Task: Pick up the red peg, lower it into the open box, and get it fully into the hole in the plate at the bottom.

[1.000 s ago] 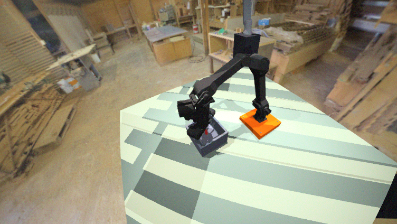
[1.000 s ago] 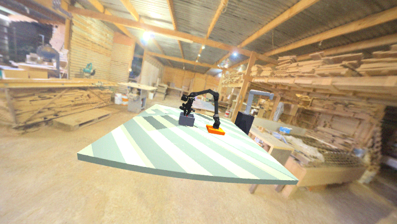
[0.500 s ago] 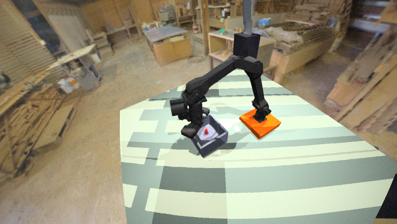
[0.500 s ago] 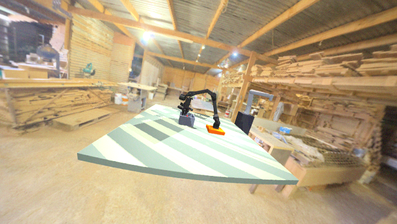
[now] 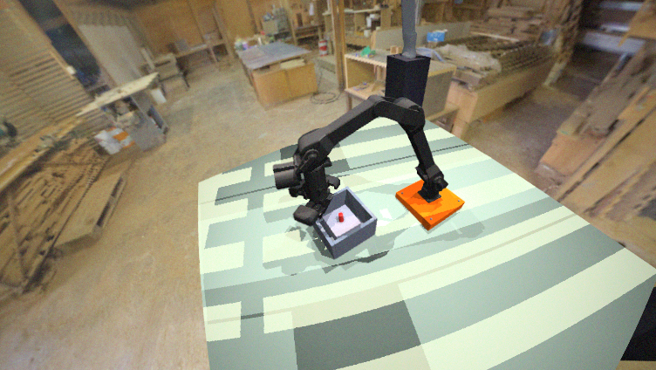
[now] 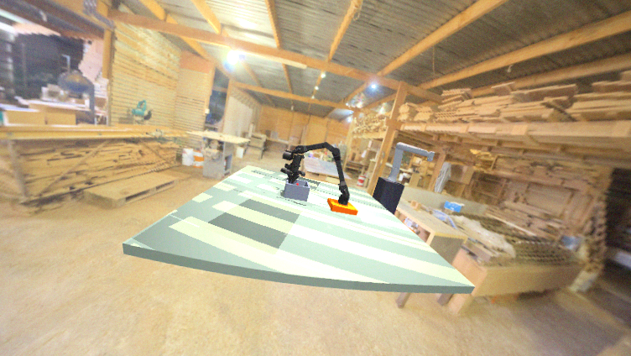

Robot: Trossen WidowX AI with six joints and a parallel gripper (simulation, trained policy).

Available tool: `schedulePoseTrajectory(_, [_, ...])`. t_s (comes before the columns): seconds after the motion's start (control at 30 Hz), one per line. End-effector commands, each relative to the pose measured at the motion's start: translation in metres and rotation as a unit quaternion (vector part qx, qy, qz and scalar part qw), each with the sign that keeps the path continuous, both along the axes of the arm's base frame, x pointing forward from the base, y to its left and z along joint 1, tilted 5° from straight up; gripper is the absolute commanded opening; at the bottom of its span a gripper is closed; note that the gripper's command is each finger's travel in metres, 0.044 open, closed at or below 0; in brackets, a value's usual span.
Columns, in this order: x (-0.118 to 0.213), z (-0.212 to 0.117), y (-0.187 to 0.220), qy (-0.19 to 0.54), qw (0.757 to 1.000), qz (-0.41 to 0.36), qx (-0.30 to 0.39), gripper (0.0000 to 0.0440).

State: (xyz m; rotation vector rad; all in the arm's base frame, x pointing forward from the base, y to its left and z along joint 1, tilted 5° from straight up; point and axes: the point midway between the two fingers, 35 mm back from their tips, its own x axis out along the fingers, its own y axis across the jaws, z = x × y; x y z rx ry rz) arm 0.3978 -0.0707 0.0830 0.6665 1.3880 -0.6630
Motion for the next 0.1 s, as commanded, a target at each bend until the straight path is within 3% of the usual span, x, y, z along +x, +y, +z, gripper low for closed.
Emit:
schedulePoseTrajectory(0.0, [0.0021,-0.0021,-0.0087,0.004,1.0,0.0,0.0,0.0096])
schedulePoseTrajectory(0.07, [0.0022,-0.0016,-0.0135,0.005,1.0,-0.001,-0.002,0.0097])
